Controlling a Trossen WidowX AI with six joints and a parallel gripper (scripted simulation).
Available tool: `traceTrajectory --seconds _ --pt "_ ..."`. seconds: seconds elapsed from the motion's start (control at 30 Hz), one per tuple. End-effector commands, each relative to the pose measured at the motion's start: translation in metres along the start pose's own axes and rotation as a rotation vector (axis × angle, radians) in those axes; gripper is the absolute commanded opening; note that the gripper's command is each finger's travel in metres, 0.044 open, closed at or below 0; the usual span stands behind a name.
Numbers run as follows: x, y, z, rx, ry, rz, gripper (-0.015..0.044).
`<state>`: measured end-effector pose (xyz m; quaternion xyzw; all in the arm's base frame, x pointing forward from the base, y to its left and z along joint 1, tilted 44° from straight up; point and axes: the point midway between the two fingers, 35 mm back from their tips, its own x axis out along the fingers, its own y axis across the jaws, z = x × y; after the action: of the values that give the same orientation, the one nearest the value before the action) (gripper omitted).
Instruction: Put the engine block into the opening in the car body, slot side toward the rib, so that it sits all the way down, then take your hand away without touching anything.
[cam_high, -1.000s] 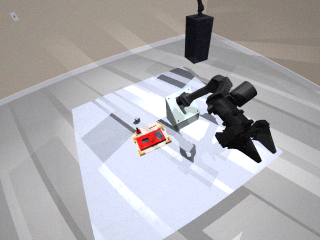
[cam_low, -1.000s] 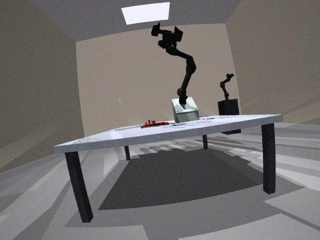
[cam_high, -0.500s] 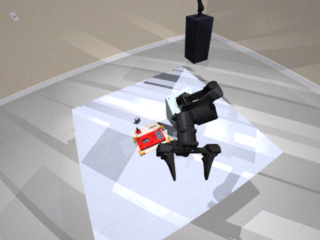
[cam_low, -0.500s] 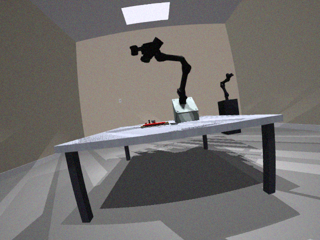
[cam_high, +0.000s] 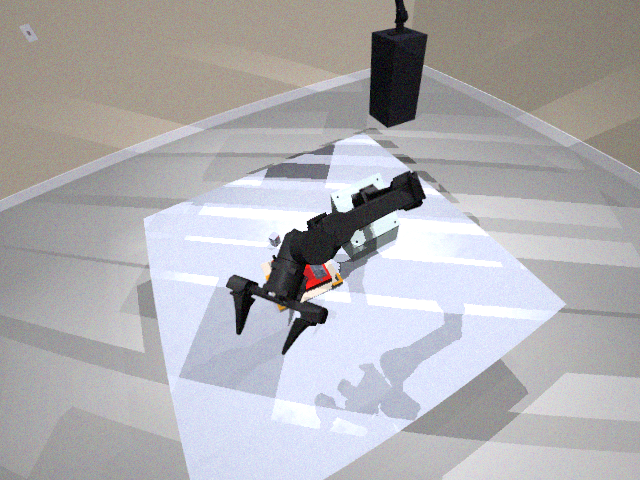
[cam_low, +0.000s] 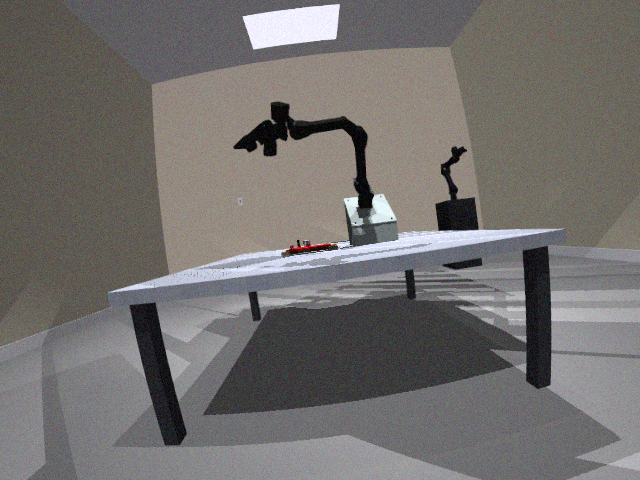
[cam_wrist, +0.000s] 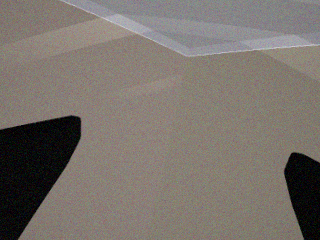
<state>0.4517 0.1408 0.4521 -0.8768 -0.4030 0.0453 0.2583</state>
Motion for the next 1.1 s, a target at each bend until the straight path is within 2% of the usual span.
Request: traceTrajectory --seconds 0.0,0.47,0.8,1.07 --pt "0.001 0.044 0.023 0.071 -0.057 0.088 0.0440" --pt "-0.030 0.190 0.123 0.371 -0.267 0.397 0.0440" --pt "-0.080 0.269 0.204 0.606 -0.415 0.598 0.0440" --pt "-0.131 0.312 0.270 0.810 -0.530 0.739 0.0440"
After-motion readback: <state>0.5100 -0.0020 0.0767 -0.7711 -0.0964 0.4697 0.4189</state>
